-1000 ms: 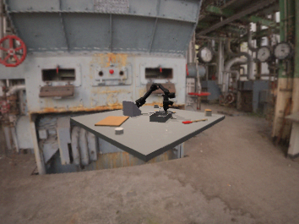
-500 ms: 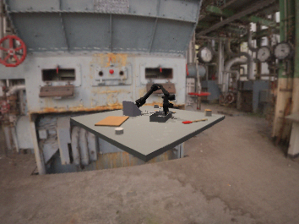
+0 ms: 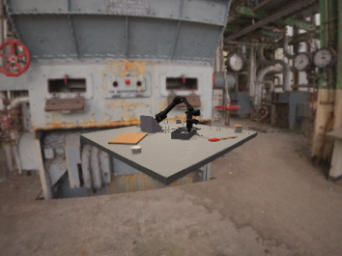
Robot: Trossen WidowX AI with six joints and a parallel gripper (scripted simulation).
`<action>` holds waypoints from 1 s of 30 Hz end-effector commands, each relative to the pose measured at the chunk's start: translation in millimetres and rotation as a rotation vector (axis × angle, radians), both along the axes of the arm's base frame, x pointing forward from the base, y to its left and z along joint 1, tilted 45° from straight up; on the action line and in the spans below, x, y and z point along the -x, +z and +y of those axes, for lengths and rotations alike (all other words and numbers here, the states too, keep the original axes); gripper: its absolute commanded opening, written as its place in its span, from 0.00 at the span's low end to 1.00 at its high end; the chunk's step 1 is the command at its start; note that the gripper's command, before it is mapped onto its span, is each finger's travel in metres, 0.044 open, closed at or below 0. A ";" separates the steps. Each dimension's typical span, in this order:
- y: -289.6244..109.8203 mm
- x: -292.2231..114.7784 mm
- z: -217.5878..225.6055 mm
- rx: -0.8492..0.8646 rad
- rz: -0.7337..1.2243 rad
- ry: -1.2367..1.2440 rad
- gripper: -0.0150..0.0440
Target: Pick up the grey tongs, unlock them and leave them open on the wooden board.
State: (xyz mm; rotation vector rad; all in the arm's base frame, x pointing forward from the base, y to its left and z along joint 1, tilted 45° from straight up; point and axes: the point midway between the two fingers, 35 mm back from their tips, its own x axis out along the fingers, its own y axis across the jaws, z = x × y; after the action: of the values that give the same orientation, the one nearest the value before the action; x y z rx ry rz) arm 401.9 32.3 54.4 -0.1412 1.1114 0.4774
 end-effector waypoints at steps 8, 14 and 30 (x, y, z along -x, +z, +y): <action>0.6 -0.1 -0.4 0.000 -0.001 0.000 0.29; 2.8 -0.1 -2.7 0.000 -0.001 -0.001 0.03; 54.9 7.3 -54.5 0.005 0.001 -0.006 0.00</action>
State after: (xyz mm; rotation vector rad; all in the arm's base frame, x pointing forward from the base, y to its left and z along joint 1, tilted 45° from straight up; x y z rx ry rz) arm 394.8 -18.5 105.9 -0.1399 1.1171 0.4724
